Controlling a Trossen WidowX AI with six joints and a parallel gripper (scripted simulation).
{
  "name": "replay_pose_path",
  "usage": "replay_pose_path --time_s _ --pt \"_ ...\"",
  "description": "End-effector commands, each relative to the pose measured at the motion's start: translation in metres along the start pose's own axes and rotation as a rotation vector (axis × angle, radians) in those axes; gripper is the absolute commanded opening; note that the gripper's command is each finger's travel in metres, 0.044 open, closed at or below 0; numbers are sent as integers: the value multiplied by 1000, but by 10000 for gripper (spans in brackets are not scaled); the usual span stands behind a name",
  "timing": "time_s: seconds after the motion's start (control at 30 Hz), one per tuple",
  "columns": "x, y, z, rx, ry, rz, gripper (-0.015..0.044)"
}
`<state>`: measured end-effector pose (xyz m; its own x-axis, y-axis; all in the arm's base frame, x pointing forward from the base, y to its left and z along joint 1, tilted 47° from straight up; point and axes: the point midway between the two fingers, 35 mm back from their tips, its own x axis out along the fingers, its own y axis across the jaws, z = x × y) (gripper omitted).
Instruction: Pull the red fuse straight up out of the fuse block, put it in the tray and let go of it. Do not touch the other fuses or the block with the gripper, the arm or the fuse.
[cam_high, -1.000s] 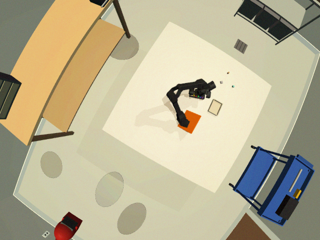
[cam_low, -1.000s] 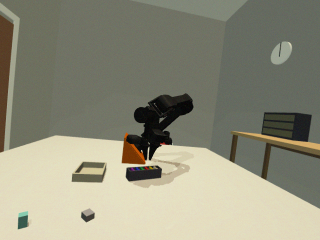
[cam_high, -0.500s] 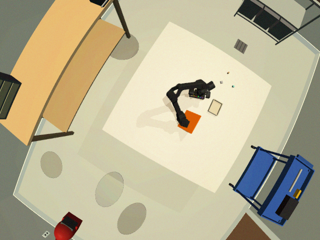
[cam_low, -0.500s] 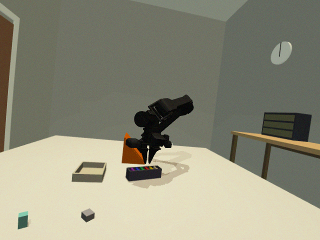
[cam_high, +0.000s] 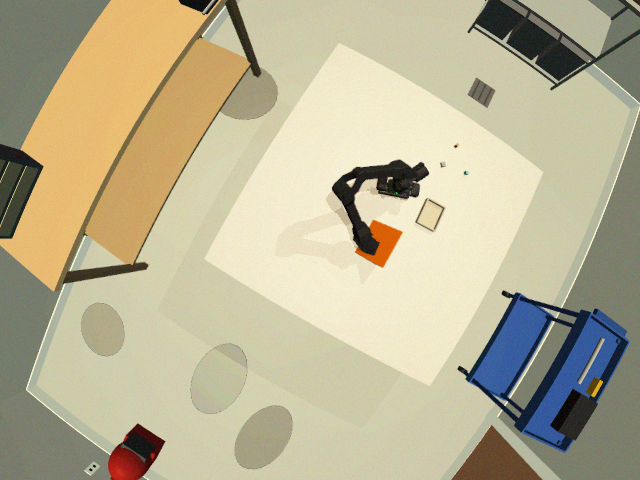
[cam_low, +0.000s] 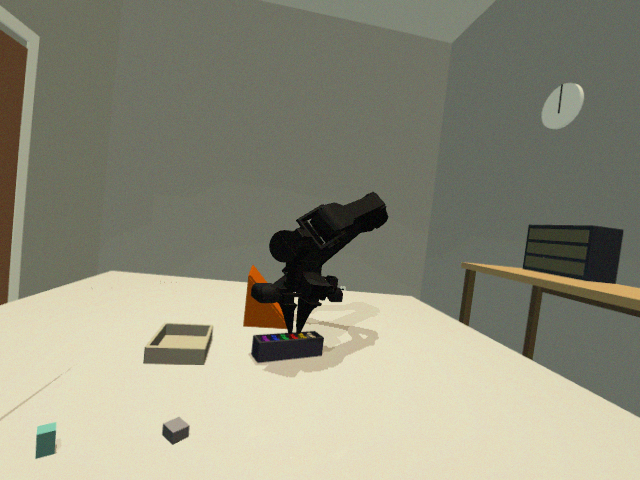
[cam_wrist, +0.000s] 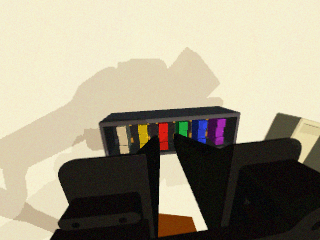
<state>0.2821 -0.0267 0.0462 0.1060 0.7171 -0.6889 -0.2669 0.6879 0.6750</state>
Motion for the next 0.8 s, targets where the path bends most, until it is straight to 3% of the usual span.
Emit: replay_pose_path --time_s 0.0,0.77 --pt "3 1 -1 6 2 6 74" --pt "13 1 -1 6 1 6 74"
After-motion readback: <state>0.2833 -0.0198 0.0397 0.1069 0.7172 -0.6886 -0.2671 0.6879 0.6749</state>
